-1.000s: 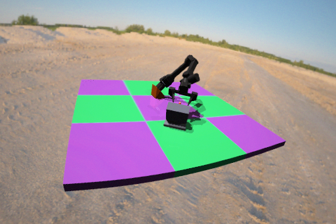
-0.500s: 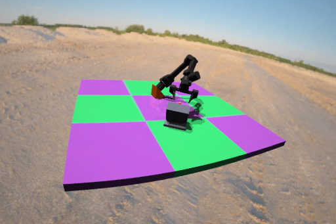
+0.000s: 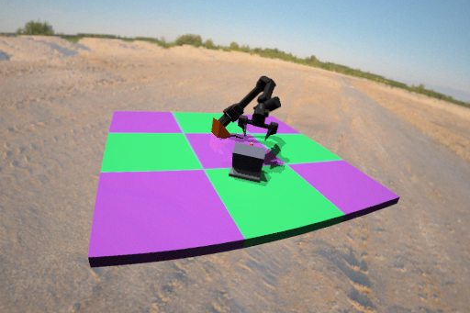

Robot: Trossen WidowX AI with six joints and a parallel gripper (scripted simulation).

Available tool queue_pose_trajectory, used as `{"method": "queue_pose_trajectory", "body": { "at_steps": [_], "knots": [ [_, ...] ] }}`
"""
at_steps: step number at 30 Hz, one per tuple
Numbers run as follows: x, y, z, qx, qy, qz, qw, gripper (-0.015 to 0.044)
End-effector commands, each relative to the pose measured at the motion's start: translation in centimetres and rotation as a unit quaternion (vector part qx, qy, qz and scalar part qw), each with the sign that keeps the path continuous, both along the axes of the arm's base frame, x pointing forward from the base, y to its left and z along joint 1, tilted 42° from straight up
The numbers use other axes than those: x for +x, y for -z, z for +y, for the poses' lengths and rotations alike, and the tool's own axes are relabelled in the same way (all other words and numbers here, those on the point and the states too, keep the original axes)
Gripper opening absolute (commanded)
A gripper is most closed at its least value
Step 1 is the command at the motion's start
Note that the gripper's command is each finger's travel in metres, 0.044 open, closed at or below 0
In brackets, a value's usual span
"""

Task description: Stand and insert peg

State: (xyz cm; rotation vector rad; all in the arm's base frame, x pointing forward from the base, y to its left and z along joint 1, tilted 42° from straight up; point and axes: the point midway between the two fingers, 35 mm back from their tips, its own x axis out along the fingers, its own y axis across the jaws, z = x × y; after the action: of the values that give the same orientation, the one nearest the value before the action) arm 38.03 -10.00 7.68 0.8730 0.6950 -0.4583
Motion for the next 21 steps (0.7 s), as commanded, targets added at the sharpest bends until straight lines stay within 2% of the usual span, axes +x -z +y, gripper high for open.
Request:
{"method": "queue_pose_trajectory", "body": {
  "at_steps": [1, 21],
  "knots": [
    [-0.5, -0.1, 0.1, 0.001, -0.003, 0.004, 1.000, 0.0440],
    [-1.8, -2.1, 0.1, 0.001, -0.002, 0.004, 1.000, 0.0440]
  ]
}}
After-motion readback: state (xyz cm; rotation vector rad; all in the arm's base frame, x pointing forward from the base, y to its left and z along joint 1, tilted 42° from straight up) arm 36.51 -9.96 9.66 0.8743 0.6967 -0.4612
